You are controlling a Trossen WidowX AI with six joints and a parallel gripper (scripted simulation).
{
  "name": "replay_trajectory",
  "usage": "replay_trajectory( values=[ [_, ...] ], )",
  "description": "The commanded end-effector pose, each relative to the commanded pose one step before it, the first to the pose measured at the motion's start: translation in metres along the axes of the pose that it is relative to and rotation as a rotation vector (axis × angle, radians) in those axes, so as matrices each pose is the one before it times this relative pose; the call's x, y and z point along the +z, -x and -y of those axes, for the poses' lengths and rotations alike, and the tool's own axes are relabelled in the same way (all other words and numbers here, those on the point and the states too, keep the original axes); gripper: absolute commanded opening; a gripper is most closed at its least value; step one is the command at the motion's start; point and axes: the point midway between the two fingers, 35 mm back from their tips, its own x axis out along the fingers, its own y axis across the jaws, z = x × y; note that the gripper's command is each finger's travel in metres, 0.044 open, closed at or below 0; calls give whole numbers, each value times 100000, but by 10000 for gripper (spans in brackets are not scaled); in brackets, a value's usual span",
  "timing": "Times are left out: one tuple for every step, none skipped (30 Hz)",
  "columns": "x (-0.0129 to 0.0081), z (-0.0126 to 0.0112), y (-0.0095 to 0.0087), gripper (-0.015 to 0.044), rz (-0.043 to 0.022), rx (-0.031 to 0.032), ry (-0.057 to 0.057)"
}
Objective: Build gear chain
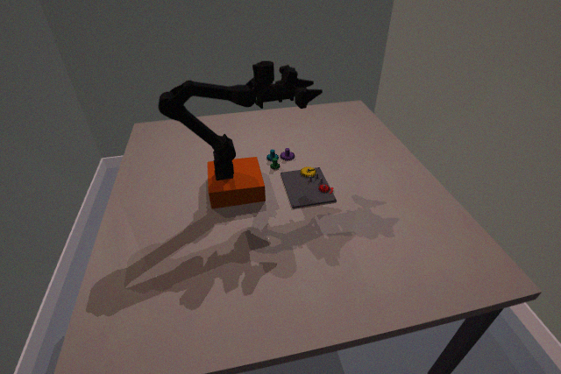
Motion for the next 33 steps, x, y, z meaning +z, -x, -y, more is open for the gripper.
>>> replay_trajectory(
  values=[
    [-225,-118,-99,426,-1048,369,42],
    [-675,-359,-289,440,-3144,1112,151],
    [-1118,-611,-469,440,-5238,1869,331],
    [-1372,-776,-576,440,-6499,2341,549],
    [-1351,-794,-581,440,-6507,2358,703],
    [-1328,-809,-585,440,-6501,2361,855],
    [-1303,-821,-587,440,-6496,2354,1005],
    [-1279,-831,-589,440,-6491,2337,1152],
    [-1315,-880,-616,440,-6802,2422,1363],
    [-1302,-896,-623,440,-6875,2410,1536],
    [-1273,-900,-622,440,-6872,2358,1688],
    [-1244,-901,-621,440,-6869,2296,1834],
    [-1214,-900,-618,440,-6867,2224,1974],
    [-1185,-897,-614,440,-6867,2143,2106],
    [-1155,-892,-610,440,-6867,2052,2230],
    [-1125,-884,-604,440,-6869,1954,2345],
    [-1159,-991,-661,440,-7510,2073,2665],
    [-1171,-1016,-674,440,-7824,1995,2900],
    [-1134,-997,-662,440,-7834,1820,3013],
    [-1097,-977,-647,440,-7846,1637,3109],
    [-1060,-954,-631,440,-7859,1446,3188],
    [-1023,-930,-612,440,-7869,1250,3247],
    [-805,-744,-493,440,-6451,874,2689],
    [-466,-440,-295,440,-3876,459,1623],
    [262,-302,-68,440,-852,122,370],
    [120,-141,-32,440,-392,51,170],
    [0,0,0,440,0,0,0],
    [0,0,0,440,0,0,0],
    [0,0,0,440,0,0,0],
    [0,0,0,440,0,0,0],
    [98,-75,6,440,8,8,0],
    [3,0,-122,440,0,0,0],
    [5,0,-364,440,-2,0,0]
  ],
)
